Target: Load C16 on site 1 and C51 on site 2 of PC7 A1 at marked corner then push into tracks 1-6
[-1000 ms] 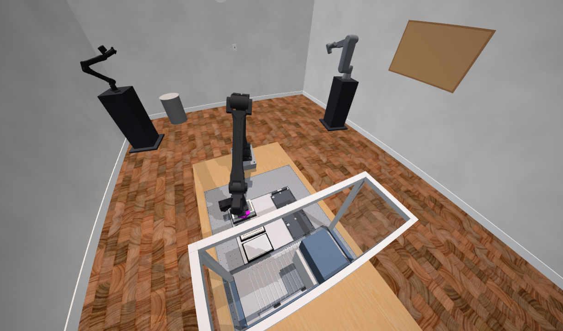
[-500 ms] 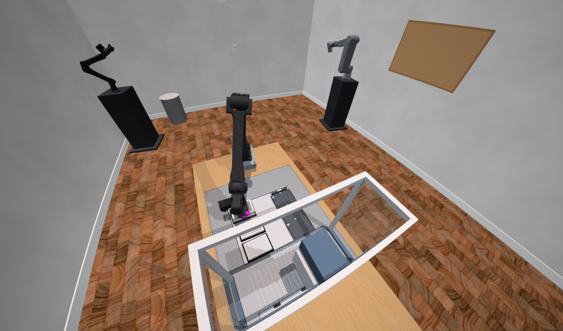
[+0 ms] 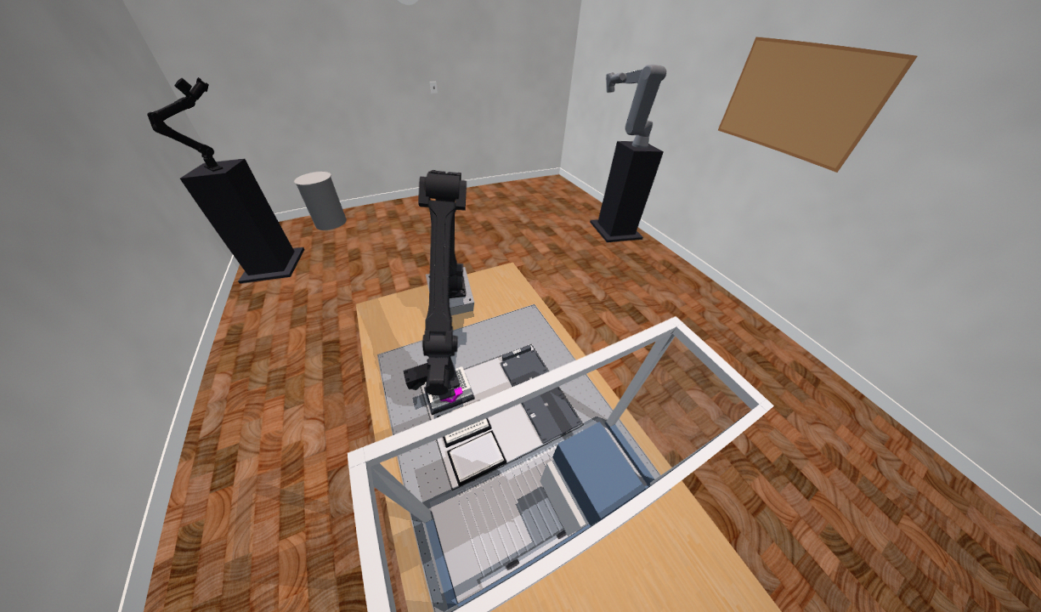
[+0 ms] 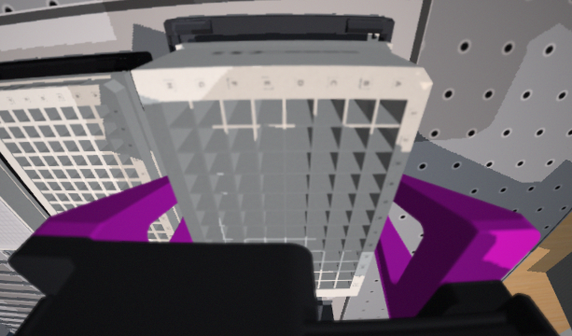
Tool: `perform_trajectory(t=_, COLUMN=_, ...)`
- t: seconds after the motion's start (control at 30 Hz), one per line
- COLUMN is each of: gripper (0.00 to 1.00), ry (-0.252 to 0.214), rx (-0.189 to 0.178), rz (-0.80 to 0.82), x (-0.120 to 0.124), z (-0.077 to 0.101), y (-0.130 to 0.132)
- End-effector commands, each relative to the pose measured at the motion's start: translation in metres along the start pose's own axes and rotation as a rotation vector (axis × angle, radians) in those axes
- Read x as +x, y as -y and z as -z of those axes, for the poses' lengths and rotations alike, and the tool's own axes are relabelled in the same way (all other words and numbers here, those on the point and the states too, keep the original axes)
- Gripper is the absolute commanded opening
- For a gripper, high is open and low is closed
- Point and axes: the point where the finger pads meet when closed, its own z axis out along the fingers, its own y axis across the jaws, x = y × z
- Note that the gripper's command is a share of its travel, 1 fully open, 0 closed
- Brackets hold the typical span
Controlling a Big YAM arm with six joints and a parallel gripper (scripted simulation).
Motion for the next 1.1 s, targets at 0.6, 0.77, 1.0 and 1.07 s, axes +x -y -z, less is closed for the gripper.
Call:
perform_trajectory(t=0.6, gripper=0.00, ry=0.032, rx=-0.067, rz=0.005, x=-0.013, z=0.077, y=-0.025)
perform_trajectory(t=0.77, gripper=0.00, ry=0.032, rx=-0.069, rz=0.005, x=-0.012, z=0.092, y=-0.025)
perform_trajectory(t=1.0, gripper=0.00, ry=0.032, rx=-0.067, rz=0.003, x=-0.012, z=0.105, y=-0.023)
perform_trajectory(t=1.07, gripper=0.00, ry=0.019, rx=-0.043, rz=0.002, x=-0.006, z=0.092, y=-0.016)
